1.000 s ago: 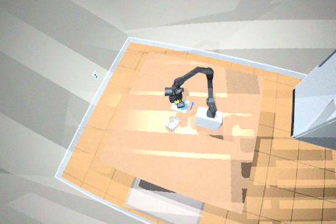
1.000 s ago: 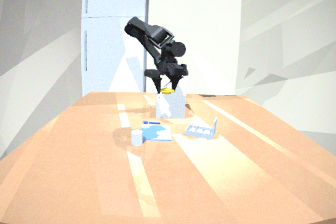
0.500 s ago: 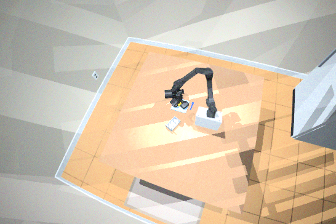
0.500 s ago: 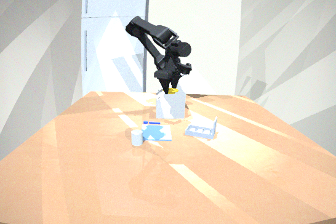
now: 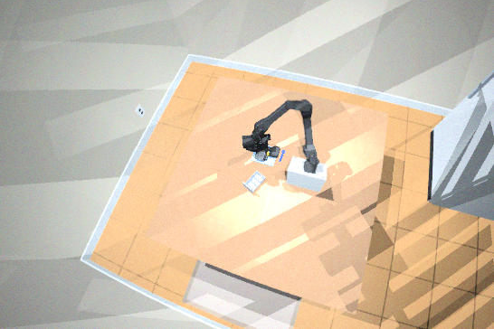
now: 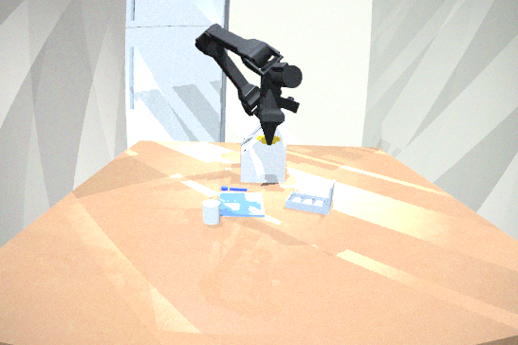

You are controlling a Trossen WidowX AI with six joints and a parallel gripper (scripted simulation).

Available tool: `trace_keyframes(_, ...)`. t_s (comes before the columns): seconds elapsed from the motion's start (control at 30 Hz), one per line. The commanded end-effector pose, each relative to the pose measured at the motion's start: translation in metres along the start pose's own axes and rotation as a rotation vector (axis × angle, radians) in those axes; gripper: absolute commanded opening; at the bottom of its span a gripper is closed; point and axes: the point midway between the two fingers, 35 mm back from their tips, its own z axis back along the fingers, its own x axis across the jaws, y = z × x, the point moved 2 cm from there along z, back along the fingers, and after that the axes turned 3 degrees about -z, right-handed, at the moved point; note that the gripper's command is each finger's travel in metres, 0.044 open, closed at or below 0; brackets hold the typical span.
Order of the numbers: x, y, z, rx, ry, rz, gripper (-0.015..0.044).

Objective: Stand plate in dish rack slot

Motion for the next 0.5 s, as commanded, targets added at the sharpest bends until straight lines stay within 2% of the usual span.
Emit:
trace_keyframes(0.0, 0.003, -0.006, -0.001, -0.002, -0.002, 0.145, 0.0)
trace_keyframes(0.47, 0.01, -0.02, -0.001, -0.001, -0.003, 0.627, 0.0)
